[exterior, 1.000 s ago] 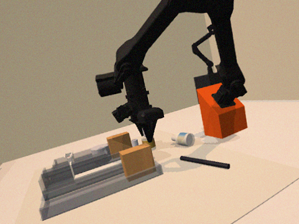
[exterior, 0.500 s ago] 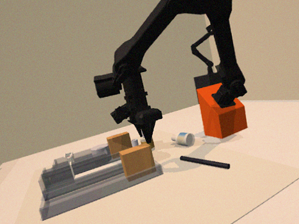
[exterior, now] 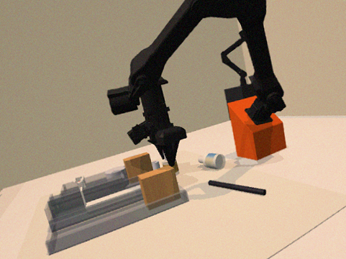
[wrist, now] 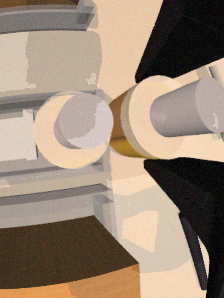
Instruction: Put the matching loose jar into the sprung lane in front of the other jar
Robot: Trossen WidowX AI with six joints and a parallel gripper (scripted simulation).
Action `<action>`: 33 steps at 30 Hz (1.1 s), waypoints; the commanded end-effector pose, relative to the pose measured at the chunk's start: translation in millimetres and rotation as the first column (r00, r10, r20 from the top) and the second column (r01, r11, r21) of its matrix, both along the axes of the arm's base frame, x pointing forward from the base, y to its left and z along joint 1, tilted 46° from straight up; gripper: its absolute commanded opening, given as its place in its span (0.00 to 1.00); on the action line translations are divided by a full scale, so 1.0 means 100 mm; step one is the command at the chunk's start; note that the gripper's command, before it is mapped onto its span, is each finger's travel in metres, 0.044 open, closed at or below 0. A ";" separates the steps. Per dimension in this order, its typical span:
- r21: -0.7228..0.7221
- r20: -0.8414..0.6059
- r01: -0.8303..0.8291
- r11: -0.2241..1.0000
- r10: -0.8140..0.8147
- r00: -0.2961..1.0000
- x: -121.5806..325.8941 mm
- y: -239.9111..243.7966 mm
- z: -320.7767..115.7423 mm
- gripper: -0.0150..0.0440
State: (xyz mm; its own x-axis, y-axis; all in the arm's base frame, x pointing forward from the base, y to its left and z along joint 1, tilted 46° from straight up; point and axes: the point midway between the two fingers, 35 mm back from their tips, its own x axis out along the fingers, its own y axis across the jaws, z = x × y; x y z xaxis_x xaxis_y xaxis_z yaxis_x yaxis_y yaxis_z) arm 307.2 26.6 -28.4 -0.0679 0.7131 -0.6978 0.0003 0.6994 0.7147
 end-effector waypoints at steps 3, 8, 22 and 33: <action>-0.001 0.025 0.003 1.000 -0.003 1.000 0.11 0.00 0.02 0.25; -0.001 0.025 0.003 1.000 -0.003 1.000 0.14 0.00 0.02 0.25; -0.001 0.025 0.003 1.000 -0.003 1.000 0.20 0.00 0.02 0.25; -0.001 0.025 0.003 1.000 -0.003 1.000 0.25 0.01 0.03 0.25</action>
State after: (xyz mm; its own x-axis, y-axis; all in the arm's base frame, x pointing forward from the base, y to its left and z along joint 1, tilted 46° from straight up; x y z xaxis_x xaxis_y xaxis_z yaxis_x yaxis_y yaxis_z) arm 321.3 27.4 -28.6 -0.0699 0.7102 -0.7005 0.0003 0.7022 0.7119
